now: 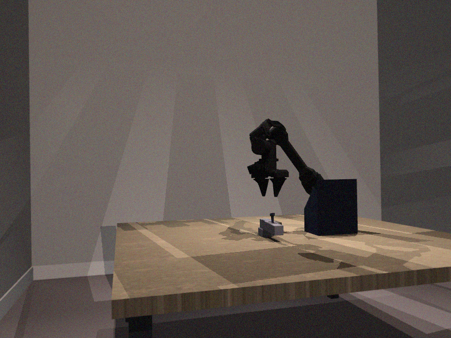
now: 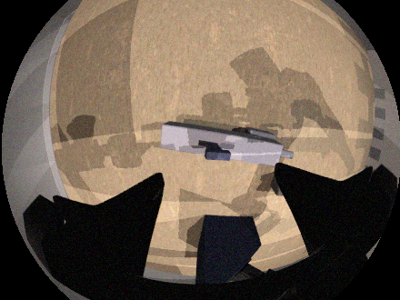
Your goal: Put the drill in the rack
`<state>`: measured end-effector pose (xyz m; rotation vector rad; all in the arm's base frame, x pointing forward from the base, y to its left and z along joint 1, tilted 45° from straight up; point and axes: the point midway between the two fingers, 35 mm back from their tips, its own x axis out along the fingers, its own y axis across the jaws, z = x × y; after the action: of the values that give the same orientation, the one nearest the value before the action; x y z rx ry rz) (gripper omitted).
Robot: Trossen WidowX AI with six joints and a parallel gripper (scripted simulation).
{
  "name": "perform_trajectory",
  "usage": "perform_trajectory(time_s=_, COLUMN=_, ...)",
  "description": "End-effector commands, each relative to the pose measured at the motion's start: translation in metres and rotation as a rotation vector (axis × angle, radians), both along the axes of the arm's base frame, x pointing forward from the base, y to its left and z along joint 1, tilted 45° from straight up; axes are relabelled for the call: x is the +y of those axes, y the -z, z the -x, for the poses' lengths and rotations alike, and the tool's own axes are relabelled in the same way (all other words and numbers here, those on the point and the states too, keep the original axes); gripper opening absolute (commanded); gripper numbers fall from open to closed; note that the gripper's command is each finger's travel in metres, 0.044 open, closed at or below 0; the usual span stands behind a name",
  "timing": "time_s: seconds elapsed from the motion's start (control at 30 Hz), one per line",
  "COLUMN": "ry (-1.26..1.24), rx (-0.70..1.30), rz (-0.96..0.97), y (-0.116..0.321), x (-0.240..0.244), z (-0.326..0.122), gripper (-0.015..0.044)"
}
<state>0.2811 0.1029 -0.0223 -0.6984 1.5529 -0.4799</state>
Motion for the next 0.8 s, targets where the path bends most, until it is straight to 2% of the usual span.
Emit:
perform_trajectory(time_s=0.0, ry=-0.181, rx=0.165, rz=-0.018, y=-0.007, x=-0.03, z=-0.004, gripper=0.044)
perform_trajectory(time_s=0.4, ry=-0.764, rx=0.719, rz=-0.004, y=-0.027, x=-0.137, z=0.007, gripper=0.044)
perform_trajectory(time_s=0.6, ry=-0.939, rx=0.92, rz=0.007, y=-0.034, x=-0.171, z=0.021, gripper=0.044)
perform_trajectory(time_s=0.77, ry=-0.958, rx=0.943, rz=0.008, y=-0.034, x=-0.175, z=0.023, gripper=0.044)
